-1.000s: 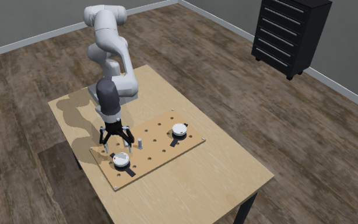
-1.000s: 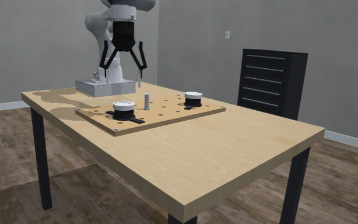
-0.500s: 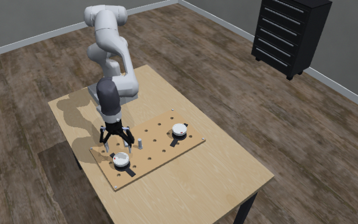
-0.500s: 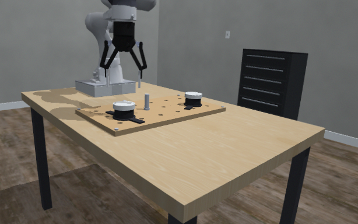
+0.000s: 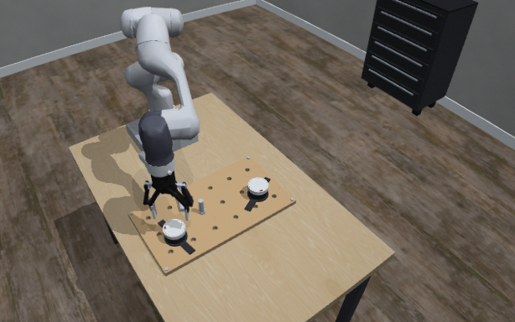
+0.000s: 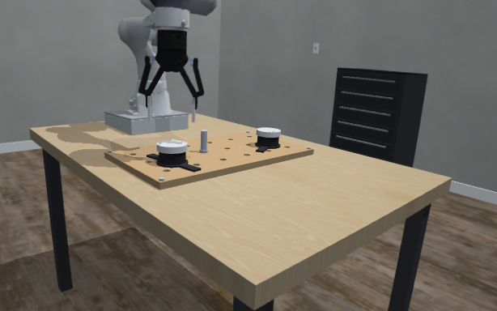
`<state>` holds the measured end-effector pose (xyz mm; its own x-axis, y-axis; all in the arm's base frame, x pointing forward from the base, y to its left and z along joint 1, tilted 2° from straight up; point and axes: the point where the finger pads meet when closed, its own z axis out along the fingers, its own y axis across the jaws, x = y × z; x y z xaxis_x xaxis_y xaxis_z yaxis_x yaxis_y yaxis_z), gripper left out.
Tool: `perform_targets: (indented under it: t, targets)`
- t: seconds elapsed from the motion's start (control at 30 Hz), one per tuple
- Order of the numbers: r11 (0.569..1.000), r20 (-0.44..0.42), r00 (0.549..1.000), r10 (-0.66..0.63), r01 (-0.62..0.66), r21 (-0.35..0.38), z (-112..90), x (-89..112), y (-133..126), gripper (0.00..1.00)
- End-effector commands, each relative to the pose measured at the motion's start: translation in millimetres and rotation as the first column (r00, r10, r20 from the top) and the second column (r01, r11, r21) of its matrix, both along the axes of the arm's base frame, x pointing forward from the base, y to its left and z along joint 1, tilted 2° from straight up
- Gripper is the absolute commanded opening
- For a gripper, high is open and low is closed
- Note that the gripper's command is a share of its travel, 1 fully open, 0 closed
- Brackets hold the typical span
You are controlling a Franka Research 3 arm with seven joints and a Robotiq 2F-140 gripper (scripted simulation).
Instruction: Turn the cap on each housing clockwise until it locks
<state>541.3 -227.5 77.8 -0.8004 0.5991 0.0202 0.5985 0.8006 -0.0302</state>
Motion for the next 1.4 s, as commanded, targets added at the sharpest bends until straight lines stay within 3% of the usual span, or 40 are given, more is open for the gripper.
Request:
perform_targets:
  t: [0.0, 0.8, 1.37]
  targets:
    - [1.0, -0.001, 1.0, -0.009, 0.009, 0.002, -1, 0, 1, 0.78]
    - [1.0, -0.002, 1.0, -0.009, 0.009, 0.002, -14, 0, 1, 0.78]
    - [1.0, -0.002, 1.0, -0.009, 0.009, 0.002, -33, -1, 1, 0.78]
